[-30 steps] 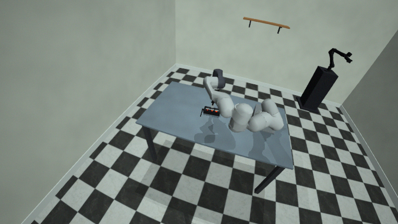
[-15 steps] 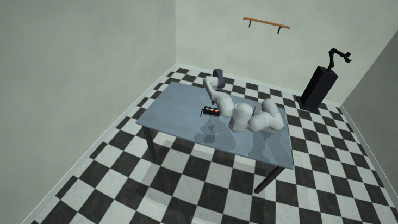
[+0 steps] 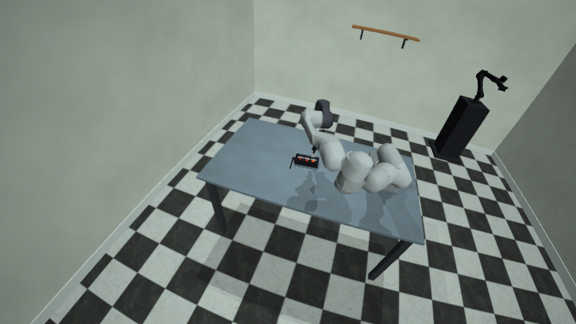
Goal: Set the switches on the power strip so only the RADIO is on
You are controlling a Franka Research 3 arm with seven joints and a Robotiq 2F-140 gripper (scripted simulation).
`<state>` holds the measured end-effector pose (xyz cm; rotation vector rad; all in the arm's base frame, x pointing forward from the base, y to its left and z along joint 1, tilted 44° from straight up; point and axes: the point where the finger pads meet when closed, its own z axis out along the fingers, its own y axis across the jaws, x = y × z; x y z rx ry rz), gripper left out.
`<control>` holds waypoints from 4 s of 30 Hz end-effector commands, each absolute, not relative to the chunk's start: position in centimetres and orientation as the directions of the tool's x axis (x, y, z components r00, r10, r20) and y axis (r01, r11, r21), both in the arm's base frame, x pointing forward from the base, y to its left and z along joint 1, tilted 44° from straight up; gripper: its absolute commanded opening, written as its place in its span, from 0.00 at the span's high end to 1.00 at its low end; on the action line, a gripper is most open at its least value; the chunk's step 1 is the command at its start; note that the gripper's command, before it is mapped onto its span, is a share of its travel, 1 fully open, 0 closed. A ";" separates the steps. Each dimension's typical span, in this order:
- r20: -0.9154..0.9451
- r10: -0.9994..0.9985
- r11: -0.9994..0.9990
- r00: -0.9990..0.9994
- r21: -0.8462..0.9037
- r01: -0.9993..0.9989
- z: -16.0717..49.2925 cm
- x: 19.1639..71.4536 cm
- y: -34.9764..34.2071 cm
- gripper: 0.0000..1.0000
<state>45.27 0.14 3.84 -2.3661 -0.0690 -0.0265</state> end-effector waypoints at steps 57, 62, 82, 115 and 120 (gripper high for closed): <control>0.052 0.065 -0.718 0.997 -0.691 0.083 3.2 44.6 0.8 1.00; 0.052 0.065 -0.718 0.997 -0.691 0.083 2.7 44.6 1.2 1.00; 0.052 0.065 -0.718 0.997 -0.691 0.083 1.2 44.5 2.7 1.00; 0.052 0.065 -0.718 0.997 -0.691 0.083 0.8 44.5 3.1 1.00; 0.052 0.065 -0.718 0.997 -0.691 0.083 0.8 44.5 3.1 1.00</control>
